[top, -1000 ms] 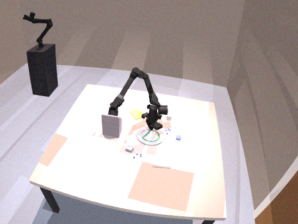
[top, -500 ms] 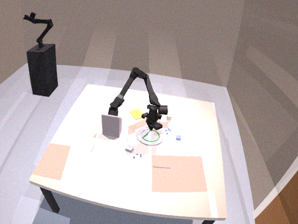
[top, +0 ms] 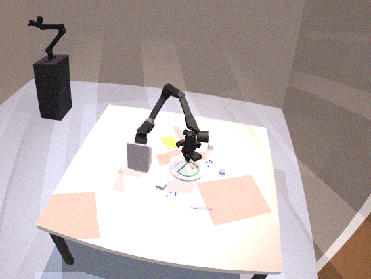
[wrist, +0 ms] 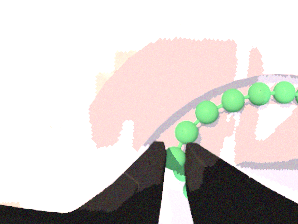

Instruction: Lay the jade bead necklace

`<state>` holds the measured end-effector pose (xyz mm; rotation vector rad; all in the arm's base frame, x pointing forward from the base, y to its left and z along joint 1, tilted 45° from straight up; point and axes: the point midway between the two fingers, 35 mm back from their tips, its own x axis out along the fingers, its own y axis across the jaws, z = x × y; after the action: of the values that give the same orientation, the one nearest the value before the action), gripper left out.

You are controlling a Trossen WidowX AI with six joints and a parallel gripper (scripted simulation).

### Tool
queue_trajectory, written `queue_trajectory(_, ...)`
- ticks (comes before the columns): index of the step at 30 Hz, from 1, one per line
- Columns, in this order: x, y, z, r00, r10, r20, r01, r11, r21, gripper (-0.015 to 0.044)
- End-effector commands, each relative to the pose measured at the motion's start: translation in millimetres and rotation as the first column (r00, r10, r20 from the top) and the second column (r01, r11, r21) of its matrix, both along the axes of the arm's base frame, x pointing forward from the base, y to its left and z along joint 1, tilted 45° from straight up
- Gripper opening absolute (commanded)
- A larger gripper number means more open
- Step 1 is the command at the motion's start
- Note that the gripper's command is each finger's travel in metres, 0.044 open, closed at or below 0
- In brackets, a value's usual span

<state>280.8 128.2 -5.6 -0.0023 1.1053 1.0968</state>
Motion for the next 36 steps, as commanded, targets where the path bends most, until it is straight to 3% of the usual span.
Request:
queue_trajectory(1,-0.3,-1.6,2.5,1.000,0.003,0.003,-0.003,1.000,-0.001,0.0000)
queue_trajectory(14,-1.0,6.4,-1.3,1.000,0.003,0.003,-0.003,1.000,-0.001,0.0000)
queue_trajectory(30,-0.9,0.9,4.3,1.000,0.003,0.004,-0.003,1.000,-0.001,0.0420)
queue_trajectory(36,-0.5,1.2,5.2,1.000,0.003,0.003,-0.003,1.000,-0.001,0.0440)
